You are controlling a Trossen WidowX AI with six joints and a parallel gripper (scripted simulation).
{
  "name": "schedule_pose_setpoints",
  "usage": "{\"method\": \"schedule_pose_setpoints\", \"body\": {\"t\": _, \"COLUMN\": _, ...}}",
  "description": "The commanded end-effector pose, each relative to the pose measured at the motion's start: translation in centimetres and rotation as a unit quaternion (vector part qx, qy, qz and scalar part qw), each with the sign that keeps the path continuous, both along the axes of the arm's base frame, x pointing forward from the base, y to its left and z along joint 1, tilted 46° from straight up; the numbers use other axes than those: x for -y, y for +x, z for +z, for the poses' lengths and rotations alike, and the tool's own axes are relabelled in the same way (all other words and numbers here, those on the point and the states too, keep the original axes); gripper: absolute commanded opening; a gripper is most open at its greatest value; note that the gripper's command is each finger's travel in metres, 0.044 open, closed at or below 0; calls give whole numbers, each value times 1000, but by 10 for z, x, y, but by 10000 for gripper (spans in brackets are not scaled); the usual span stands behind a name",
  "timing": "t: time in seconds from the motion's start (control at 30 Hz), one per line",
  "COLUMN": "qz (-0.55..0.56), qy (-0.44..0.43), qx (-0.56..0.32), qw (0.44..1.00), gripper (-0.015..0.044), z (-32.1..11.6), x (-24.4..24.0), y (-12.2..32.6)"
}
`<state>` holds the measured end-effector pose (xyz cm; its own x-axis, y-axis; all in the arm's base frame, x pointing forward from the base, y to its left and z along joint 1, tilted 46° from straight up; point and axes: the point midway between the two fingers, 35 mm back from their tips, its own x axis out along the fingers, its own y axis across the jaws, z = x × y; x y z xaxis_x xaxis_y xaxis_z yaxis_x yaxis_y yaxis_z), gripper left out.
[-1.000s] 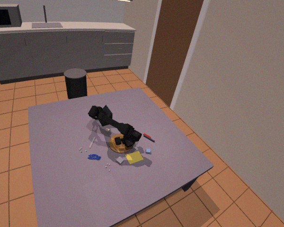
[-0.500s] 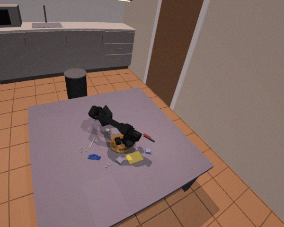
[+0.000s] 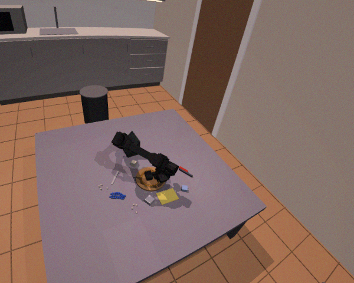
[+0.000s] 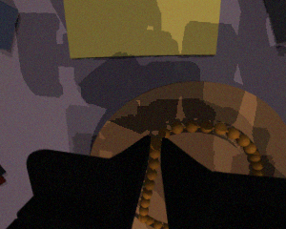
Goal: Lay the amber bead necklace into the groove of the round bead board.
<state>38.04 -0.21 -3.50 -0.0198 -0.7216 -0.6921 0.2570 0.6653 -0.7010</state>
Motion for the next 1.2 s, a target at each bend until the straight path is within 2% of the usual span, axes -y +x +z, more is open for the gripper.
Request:
{"method": "schedule_pose_setpoints", "body": {"t": 0.0, "qz": -3, "qy": 1, "qx": 2, "qw": 1000, "gripper": 0, "z": -2, "x": -2, "y": 2}}
{"method": "schedule_pose_setpoints", "body": {"t": 0.3, "qz": -3, "qy": 1, "qx": 2, "qw": 1000, "gripper": 0, "z": -7, "x": 4, "y": 2}}
{"method": "schedule_pose_setpoints", "body": {"t": 0.87, "qz": -3, "qy": 1, "qx": 2, "qw": 1000, "gripper": 440, "z": -4, "x": 1, "y": 2}}
{"method": "schedule_pose_setpoints", "body": {"t": 1.17, "qz": -3, "qy": 1, "qx": 2, "qw": 1000, "gripper": 440, "z": -1, "x": -1, "y": 2}}
